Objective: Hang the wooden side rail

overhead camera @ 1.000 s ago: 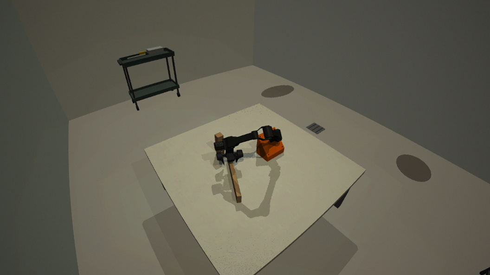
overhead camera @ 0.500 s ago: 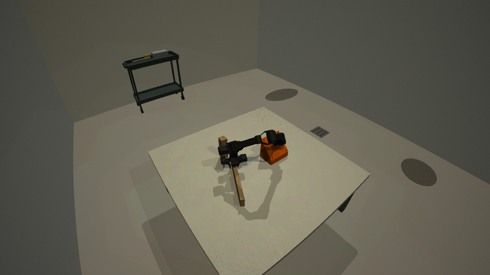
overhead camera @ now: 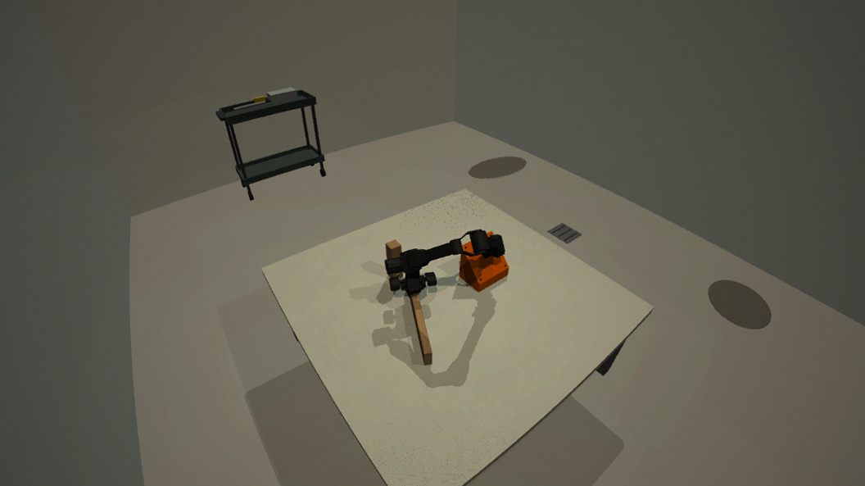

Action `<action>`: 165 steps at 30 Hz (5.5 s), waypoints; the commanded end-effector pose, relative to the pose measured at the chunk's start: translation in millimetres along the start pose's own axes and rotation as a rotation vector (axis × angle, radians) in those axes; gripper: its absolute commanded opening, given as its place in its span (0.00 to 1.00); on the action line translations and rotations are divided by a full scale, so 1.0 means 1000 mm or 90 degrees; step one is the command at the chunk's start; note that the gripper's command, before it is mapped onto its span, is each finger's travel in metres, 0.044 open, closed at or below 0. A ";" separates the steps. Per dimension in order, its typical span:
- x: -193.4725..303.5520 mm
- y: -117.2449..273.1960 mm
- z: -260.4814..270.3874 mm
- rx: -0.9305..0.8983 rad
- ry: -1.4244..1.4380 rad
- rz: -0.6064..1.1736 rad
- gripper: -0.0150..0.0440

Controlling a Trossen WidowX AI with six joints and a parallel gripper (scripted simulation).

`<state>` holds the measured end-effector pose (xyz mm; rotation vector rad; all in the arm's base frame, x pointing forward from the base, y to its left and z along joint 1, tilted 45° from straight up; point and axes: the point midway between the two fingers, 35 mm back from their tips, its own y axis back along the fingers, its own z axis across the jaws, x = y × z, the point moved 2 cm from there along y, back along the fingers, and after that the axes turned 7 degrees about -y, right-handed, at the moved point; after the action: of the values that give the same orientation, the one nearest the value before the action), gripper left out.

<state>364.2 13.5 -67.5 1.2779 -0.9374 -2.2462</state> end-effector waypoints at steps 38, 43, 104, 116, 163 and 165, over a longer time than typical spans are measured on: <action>-0.002 0.001 0.008 -0.001 0.196 -0.002 0.25; 0.001 0.001 0.012 -0.001 0.224 -0.002 0.25; 0.004 0.007 0.016 -0.001 0.276 -0.002 0.25; 0.004 0.009 0.016 -0.001 0.276 -0.002 0.25; 0.004 0.016 0.016 -0.001 0.276 -0.002 0.25; 0.004 0.017 0.016 -0.001 0.276 -0.002 0.25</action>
<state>345.4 9.3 -55.3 1.6604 -0.7548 -1.8598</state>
